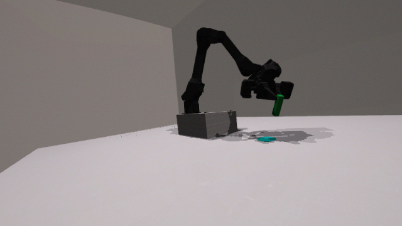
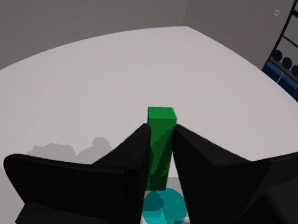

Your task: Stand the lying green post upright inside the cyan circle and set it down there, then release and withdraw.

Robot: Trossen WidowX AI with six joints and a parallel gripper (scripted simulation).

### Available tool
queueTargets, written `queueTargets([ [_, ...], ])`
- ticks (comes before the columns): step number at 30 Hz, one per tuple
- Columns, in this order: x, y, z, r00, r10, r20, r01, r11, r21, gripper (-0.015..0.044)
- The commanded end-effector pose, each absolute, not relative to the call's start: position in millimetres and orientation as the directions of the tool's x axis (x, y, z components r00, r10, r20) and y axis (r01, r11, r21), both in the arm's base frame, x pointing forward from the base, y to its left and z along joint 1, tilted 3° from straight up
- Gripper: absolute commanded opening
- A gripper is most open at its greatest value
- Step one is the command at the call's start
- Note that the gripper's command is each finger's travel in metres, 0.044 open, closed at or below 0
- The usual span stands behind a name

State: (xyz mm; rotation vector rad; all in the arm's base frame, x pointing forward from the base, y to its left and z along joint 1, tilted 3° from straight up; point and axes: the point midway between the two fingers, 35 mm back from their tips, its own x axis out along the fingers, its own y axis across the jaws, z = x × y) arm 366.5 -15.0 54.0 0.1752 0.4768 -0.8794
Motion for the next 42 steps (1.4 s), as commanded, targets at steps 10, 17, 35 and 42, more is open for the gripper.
queueTargets([
  [10,357.4,-13.3,58.2,0.556,-0.734,-0.39,0.788,0.615,-0.033,0.0023],
  [17,352.6,-12.2,61.0,0.562,-0.751,-0.348,0.795,0.606,-0.024,0.0023],
  [35,337.7,-9.5,68.9,0.565,-0.789,-0.24,0.814,0.581,0.008,0.0023],
  [42,331.0,-8.7,72.1,0.562,-0.803,-0.199,0.822,0.57,0.023,0.0023],
])
